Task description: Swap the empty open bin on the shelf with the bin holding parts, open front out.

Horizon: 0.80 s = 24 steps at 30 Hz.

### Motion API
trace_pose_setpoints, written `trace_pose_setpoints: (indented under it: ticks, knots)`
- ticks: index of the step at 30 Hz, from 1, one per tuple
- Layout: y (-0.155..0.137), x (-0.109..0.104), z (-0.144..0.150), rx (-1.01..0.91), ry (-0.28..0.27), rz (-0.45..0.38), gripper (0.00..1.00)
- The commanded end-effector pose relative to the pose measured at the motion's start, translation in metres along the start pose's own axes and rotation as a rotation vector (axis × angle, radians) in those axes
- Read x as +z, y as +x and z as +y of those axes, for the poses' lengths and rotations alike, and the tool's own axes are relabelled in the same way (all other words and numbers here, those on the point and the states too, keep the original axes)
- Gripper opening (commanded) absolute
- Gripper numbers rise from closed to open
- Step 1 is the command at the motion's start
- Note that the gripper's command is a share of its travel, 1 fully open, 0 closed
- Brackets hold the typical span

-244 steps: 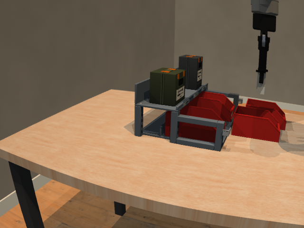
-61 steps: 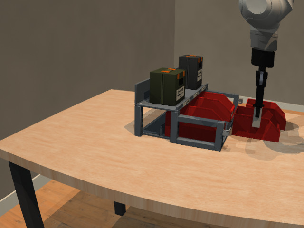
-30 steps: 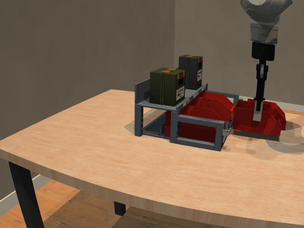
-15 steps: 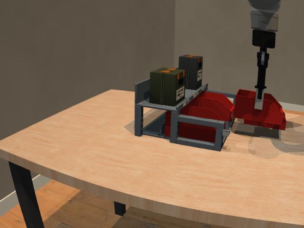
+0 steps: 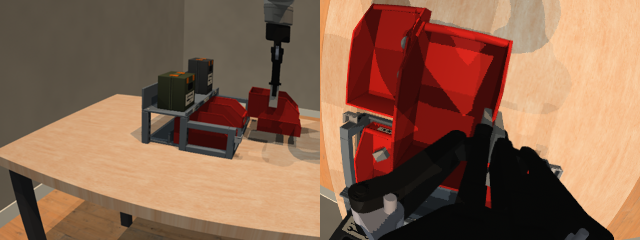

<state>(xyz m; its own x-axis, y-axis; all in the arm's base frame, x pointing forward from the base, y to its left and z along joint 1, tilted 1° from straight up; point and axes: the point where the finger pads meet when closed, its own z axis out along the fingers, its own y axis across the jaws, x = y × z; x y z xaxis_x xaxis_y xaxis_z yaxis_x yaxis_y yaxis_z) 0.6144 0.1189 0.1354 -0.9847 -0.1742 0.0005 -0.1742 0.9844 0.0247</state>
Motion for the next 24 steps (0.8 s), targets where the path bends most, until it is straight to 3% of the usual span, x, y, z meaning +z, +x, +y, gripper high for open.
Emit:
trace_pose_setpoints:
  ticks: [1, 24]
  knots:
    - [0.0, -0.0015, 0.0, 0.0, 0.0, 0.0, 0.1]
    - [0.0021, -0.0018, 0.0095, 0.0, 0.0, 0.0, 0.1]
